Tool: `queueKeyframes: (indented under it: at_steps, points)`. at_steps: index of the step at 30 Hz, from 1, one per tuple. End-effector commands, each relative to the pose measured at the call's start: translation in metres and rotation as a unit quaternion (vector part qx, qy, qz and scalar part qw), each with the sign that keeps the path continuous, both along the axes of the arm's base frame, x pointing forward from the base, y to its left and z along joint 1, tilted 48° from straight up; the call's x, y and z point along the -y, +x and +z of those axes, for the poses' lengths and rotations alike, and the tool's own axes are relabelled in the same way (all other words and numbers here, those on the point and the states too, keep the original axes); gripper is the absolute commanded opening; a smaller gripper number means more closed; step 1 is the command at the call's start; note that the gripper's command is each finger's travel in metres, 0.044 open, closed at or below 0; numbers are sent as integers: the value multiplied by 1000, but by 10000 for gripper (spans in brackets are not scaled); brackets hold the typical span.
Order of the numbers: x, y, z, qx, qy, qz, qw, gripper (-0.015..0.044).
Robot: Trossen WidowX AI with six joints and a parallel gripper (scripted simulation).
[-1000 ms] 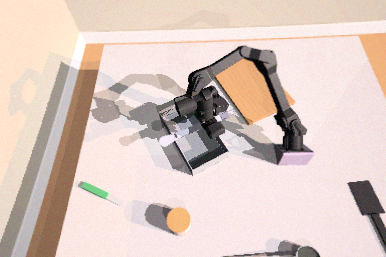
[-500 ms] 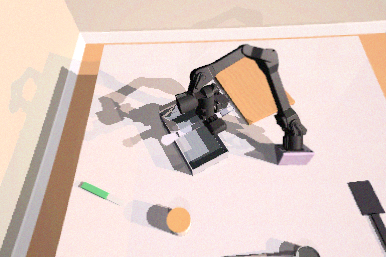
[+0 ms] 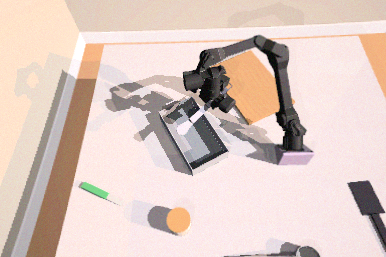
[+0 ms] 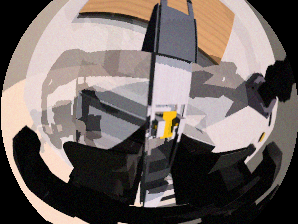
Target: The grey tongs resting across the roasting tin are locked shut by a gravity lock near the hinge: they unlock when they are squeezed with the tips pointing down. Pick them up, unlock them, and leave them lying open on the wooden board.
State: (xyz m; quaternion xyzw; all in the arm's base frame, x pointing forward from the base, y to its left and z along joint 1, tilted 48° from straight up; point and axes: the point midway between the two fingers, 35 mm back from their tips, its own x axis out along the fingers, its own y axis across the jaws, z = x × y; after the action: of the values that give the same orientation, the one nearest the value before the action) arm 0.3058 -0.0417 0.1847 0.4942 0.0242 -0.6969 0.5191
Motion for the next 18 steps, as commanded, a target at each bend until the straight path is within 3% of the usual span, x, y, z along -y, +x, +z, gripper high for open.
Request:
queueKeyframes:
  at_steps: [1, 12, 18]
  points:
    - [11, -10, 20, -34, -9, 44, 998, -150]
    - [40, -41, 61, -123, -30, 136, 983, -150]
    - [42, -43, 64, -128, -32, 141, 981, -150]
